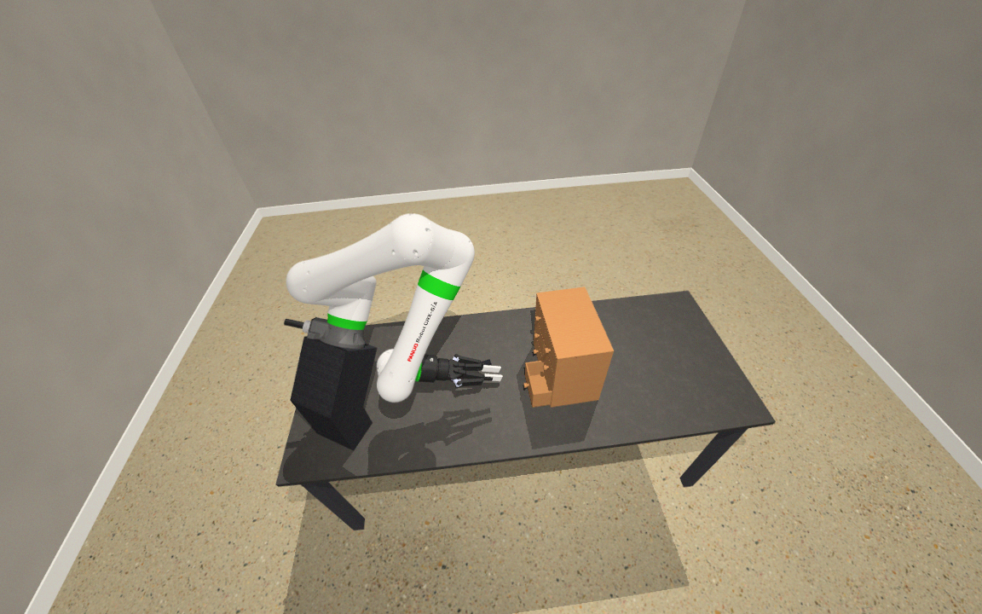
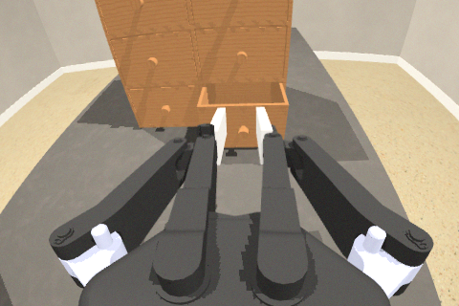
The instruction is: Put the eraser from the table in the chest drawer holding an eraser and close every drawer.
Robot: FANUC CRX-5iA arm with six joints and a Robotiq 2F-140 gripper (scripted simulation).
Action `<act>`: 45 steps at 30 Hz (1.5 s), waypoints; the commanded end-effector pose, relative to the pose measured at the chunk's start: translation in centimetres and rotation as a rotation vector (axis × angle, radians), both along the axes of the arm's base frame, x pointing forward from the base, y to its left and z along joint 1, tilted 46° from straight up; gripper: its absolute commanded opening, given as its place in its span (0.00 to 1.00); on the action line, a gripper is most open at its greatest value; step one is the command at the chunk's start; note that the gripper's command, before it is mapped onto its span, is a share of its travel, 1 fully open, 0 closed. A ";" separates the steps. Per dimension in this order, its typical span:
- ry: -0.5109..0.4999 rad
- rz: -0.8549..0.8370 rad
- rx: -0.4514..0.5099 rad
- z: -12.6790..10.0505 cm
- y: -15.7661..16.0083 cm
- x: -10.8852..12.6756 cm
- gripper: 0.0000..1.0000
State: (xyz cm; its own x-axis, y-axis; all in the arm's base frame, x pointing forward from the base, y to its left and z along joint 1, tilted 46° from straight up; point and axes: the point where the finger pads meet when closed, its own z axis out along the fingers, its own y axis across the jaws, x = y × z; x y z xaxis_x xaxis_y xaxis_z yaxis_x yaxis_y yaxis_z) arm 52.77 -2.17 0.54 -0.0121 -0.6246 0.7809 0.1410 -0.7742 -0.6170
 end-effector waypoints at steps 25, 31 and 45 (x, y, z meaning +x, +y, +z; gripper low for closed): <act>0.270 0.215 -0.049 0.9 -1.4 -3.7 0.20; 0.349 0.278 -0.063 1.2 -1.8 -4.8 0.20; 0.653 0.520 -0.118 2.2 -3.4 -9.0 0.20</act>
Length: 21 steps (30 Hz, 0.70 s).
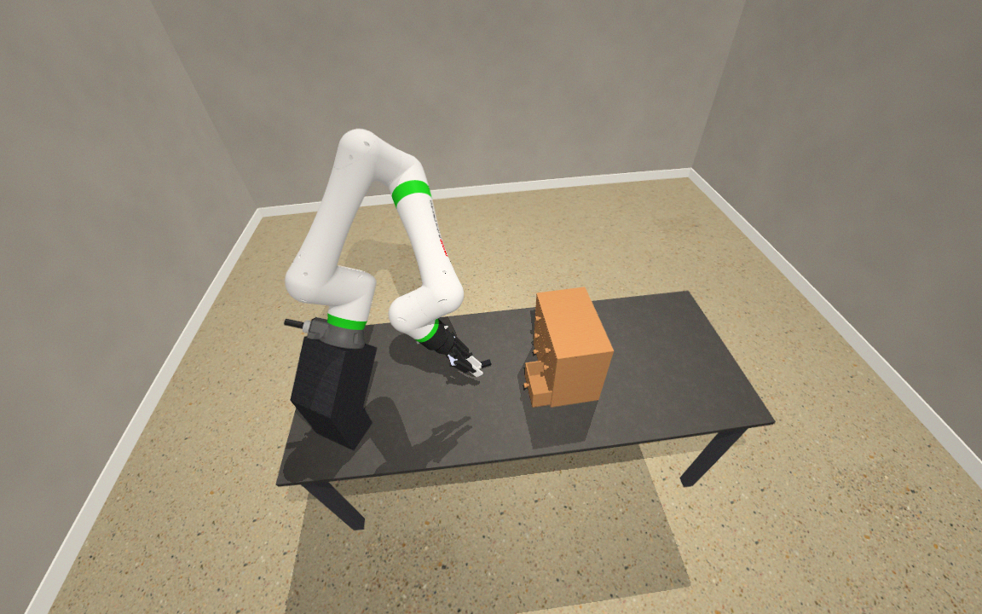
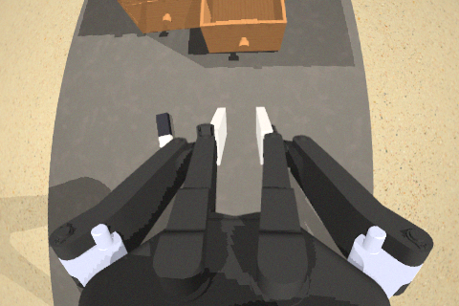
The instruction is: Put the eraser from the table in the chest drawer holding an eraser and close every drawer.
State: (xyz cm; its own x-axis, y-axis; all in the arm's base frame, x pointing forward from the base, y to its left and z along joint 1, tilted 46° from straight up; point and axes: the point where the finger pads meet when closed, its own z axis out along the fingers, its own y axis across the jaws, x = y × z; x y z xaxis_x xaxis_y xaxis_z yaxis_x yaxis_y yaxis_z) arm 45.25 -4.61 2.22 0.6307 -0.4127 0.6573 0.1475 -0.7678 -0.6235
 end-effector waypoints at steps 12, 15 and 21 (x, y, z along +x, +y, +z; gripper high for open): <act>0.312 0.242 -0.066 1.2 -2.1 -4.2 0.20; 0.352 0.274 -0.074 1.4 -2.3 -4.8 0.20; 0.385 0.301 -0.080 1.5 -2.4 -5.2 0.20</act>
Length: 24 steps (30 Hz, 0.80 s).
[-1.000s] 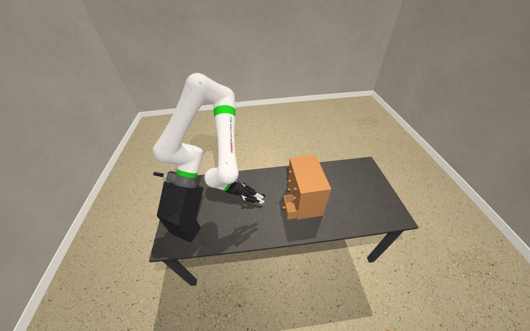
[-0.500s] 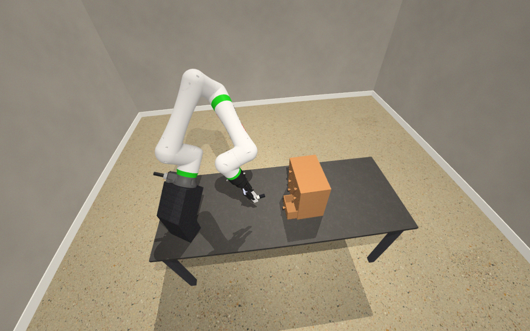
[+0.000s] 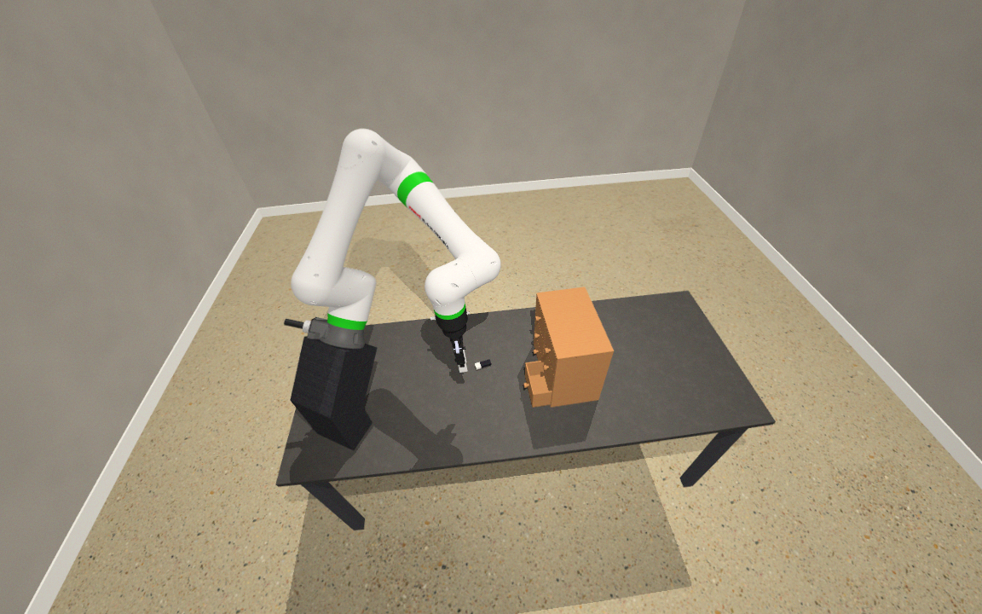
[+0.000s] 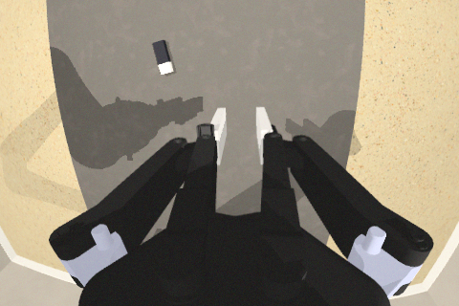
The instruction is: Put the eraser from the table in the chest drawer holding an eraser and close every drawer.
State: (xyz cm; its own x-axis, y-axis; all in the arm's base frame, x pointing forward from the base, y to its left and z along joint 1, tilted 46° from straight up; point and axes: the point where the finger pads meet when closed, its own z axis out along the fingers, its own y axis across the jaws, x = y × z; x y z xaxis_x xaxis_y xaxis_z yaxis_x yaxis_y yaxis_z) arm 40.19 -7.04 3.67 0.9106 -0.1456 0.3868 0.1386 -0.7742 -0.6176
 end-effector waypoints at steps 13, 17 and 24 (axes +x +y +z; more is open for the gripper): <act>0.027 0.023 -0.006 0.1 -0.1 -0.4 0.20; 0.027 0.023 -0.006 0.1 -0.1 -0.4 0.20; 0.027 0.023 -0.006 0.1 -0.1 -0.4 1.00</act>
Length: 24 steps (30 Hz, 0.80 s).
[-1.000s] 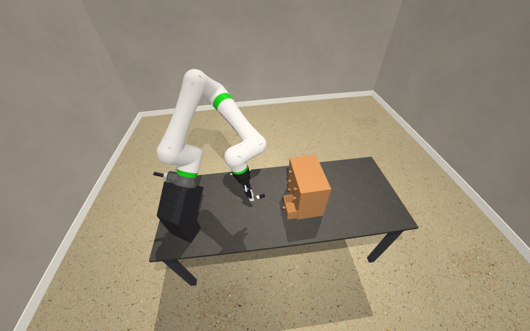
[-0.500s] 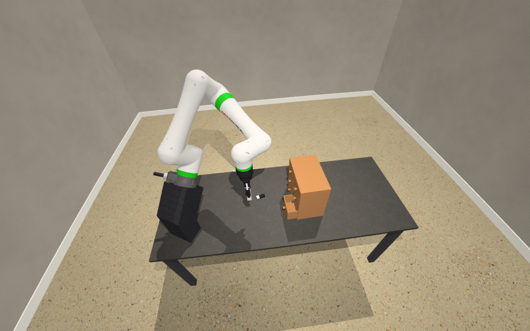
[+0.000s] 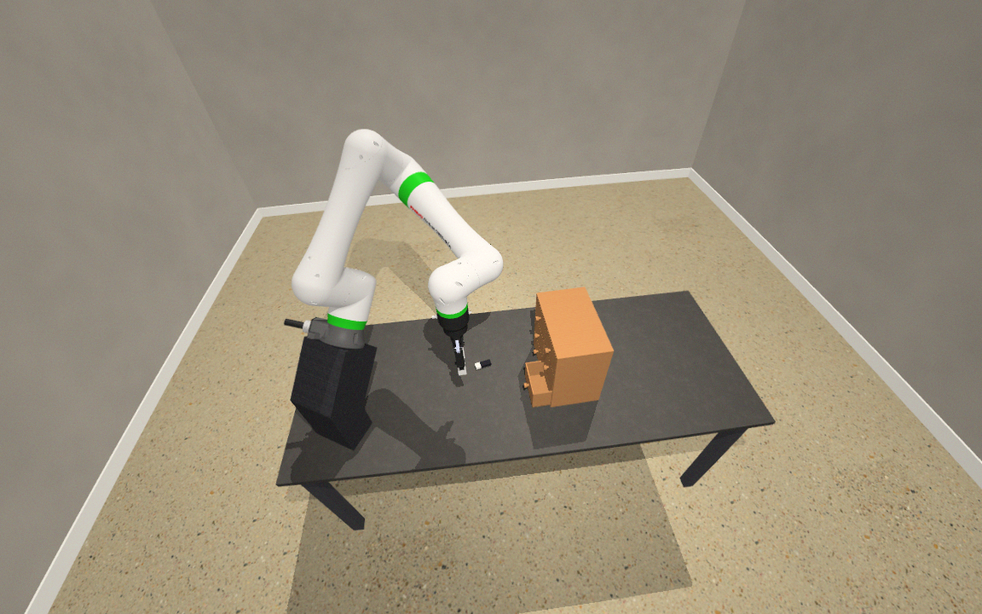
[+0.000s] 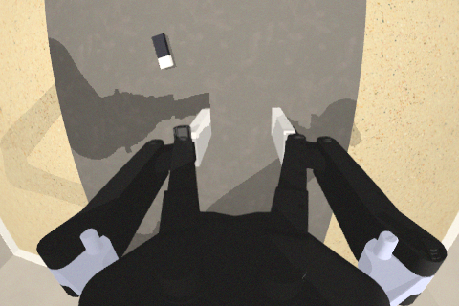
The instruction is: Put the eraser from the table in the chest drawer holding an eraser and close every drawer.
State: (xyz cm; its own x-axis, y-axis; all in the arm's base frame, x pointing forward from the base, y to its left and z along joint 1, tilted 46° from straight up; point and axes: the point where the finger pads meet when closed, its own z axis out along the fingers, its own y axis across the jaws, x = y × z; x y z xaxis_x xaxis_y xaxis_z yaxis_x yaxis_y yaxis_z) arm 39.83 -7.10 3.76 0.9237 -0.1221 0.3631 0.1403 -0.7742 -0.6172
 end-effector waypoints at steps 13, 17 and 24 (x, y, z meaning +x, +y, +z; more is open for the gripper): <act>0.000 0.000 0.000 0.0 0.0 0.0 1.00; 0.000 0.000 0.000 0.2 -0.2 -0.1 1.00; 0.000 0.000 0.000 2.5 -2.2 -1.3 1.00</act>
